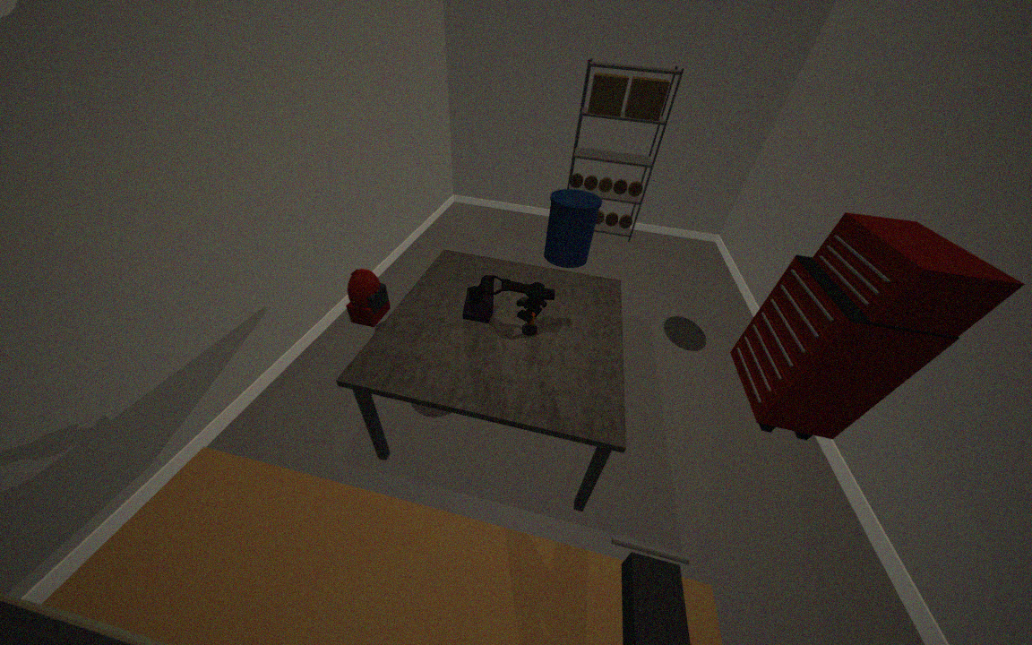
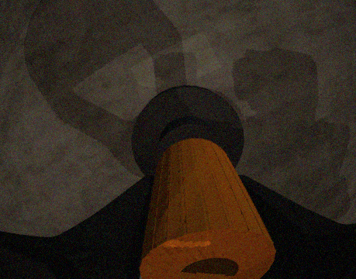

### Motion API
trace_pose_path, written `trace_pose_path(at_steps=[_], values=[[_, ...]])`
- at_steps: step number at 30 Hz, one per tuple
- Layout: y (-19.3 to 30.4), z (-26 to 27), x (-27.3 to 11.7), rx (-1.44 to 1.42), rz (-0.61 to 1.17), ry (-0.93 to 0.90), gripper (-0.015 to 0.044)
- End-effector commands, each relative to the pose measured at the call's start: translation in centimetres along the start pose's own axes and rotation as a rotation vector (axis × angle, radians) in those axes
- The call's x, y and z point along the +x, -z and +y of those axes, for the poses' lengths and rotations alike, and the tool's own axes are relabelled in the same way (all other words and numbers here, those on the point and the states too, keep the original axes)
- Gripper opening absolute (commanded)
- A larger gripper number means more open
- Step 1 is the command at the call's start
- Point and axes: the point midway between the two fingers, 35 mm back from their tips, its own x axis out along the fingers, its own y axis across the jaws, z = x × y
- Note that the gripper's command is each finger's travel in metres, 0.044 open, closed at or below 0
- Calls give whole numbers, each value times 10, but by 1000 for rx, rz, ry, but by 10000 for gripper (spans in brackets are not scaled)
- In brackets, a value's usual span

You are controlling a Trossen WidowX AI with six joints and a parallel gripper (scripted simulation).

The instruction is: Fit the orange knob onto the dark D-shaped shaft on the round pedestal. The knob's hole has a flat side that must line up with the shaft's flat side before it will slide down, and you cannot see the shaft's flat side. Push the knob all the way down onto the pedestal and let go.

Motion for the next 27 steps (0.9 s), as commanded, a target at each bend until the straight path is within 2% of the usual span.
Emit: trace_pose_path(at_steps=[1, 9, 16, 27], values=[[1, 0, 1, 0, 2, 0, 0], [1, 0, -4, -9, 2, 0, 0], [0, -1, -4, -209, 2, 0, 0], [0, 0, 0, -209, 2, 0, 0]])
